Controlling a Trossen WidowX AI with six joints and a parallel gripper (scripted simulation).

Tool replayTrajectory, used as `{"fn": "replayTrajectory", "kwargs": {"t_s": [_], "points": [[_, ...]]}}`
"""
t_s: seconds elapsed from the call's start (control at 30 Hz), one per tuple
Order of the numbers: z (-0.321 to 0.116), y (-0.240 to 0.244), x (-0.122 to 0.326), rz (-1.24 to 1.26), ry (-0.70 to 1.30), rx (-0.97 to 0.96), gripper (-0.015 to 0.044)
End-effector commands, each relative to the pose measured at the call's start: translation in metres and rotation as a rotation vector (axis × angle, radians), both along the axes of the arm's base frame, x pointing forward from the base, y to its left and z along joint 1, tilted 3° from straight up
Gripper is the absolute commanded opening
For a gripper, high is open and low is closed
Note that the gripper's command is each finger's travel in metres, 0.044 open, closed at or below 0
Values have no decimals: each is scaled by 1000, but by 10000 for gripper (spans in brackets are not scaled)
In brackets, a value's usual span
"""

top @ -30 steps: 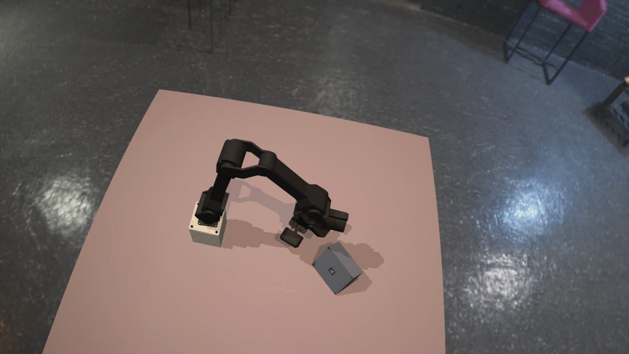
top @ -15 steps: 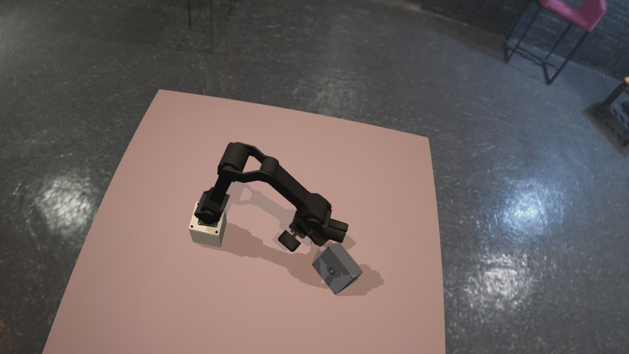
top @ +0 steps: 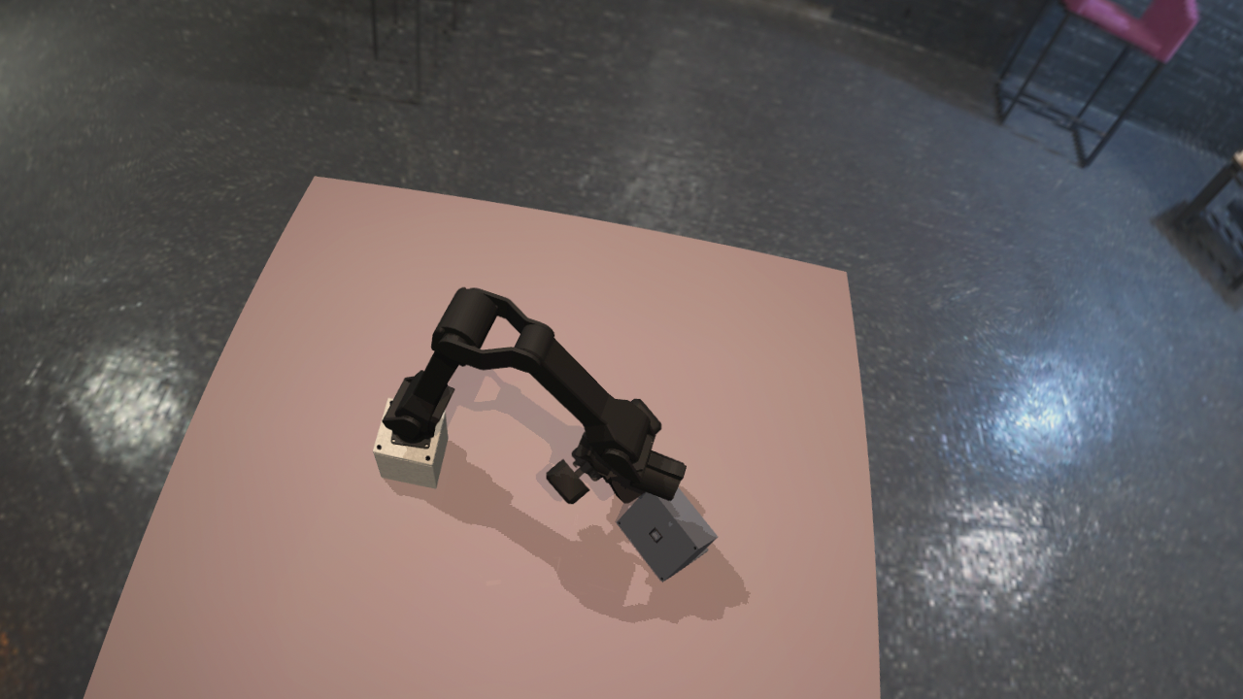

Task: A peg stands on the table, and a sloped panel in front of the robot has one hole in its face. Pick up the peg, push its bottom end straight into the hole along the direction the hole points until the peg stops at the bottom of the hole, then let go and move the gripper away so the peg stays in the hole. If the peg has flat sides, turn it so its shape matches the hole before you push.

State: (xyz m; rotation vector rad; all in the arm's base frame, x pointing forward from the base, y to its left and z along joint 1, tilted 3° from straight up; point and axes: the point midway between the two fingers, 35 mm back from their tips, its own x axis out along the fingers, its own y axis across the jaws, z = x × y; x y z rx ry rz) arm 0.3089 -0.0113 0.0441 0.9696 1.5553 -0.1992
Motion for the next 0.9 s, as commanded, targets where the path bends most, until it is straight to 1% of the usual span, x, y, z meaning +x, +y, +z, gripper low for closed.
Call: {"fn": "replayTrajectory", "kwargs": {"t_s": [0.0, 0.87], "points": [[0, -5, 2, -54, 11, 27, 0], [-1, -35, 9, -309, 63, 158, 0]]}}
